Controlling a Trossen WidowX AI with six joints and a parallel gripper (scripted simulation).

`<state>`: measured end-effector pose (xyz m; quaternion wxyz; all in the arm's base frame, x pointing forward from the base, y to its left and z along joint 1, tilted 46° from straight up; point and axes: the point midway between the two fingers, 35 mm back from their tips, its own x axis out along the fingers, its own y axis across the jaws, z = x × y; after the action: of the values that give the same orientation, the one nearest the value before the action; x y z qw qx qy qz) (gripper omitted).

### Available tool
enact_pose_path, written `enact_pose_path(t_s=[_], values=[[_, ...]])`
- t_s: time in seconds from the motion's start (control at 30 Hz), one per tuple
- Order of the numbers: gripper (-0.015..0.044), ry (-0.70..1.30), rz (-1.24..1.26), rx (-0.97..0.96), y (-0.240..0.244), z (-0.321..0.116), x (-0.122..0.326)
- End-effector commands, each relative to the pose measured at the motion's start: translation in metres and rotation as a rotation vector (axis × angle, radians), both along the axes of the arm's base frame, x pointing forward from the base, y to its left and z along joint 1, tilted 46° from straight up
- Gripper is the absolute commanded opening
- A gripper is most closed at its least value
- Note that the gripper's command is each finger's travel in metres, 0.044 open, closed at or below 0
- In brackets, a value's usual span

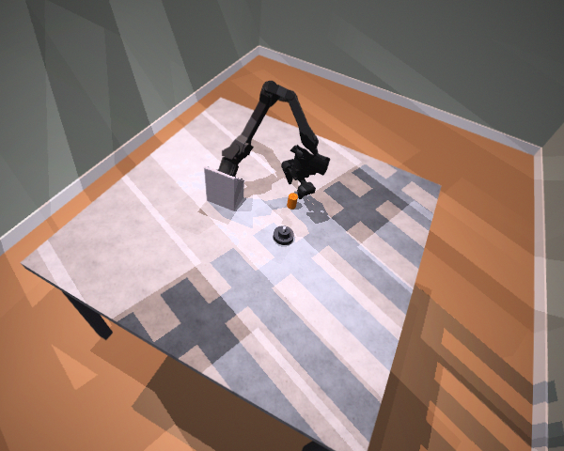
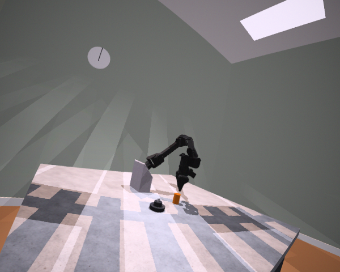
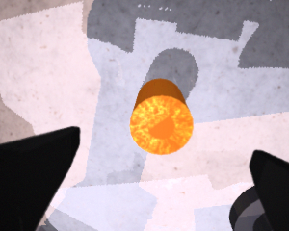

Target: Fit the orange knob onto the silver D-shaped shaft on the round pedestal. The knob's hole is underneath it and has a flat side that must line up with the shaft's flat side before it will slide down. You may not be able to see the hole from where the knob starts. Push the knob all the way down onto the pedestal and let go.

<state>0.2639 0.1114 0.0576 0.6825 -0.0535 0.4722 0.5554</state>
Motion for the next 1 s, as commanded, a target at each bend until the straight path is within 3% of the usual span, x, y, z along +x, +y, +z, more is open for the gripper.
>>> enact_pose_path(t_s=[0.0,0.97], values=[[0.0440,0.009,-0.007,0.006,0.009,-0.012,-0.004],[0.0440,0.009,-0.007,0.004,0.038,-0.041,-0.005]])
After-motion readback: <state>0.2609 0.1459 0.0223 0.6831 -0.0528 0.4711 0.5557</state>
